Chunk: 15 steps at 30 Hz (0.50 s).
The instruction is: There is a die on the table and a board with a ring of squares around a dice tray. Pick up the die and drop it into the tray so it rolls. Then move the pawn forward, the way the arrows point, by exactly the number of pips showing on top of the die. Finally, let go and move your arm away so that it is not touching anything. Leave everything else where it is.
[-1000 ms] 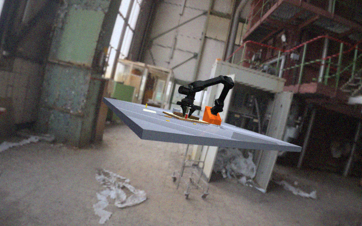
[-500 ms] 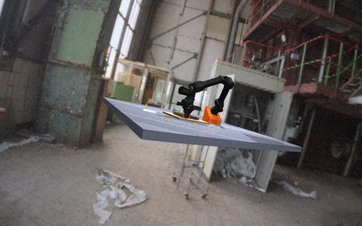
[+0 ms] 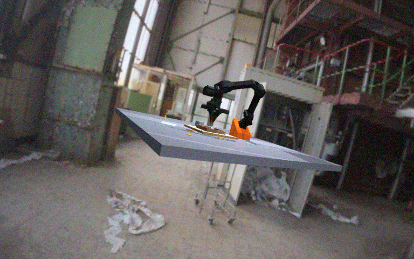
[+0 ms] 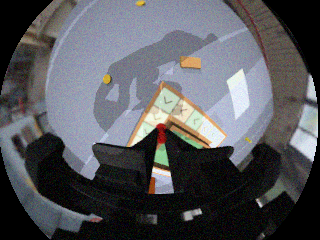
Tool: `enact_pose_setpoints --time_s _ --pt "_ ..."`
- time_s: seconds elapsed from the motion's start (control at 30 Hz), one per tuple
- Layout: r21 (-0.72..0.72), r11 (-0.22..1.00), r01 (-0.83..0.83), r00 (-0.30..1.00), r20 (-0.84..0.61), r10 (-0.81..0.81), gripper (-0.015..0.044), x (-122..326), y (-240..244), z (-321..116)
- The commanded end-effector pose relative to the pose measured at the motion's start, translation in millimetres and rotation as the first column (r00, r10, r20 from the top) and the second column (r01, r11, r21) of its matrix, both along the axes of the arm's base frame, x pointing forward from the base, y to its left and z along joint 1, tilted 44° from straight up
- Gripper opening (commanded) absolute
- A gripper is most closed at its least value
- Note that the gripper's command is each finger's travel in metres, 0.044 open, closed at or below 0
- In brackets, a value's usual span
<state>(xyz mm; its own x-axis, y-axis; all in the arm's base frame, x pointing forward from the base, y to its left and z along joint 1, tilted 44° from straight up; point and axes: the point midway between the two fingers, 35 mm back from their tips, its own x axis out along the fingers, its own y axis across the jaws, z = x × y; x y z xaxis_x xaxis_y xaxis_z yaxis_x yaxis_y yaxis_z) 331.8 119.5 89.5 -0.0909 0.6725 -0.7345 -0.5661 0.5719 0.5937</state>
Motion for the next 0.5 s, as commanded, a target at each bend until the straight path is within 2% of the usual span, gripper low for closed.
enact_pose_setpoints --time_s 0.0,0.23,0.47 --pt "-0.001 1.0 0.002 1.0 0.002 -0.002 0.0 2 -18 20" --pt "0.011 1.0 0.008 1.0 -0.012 -0.008 0.0 -1 -44 50" --pt "0.009 1.0 0.009 1.0 -0.013 -0.009 0.0 -7 -50 45"
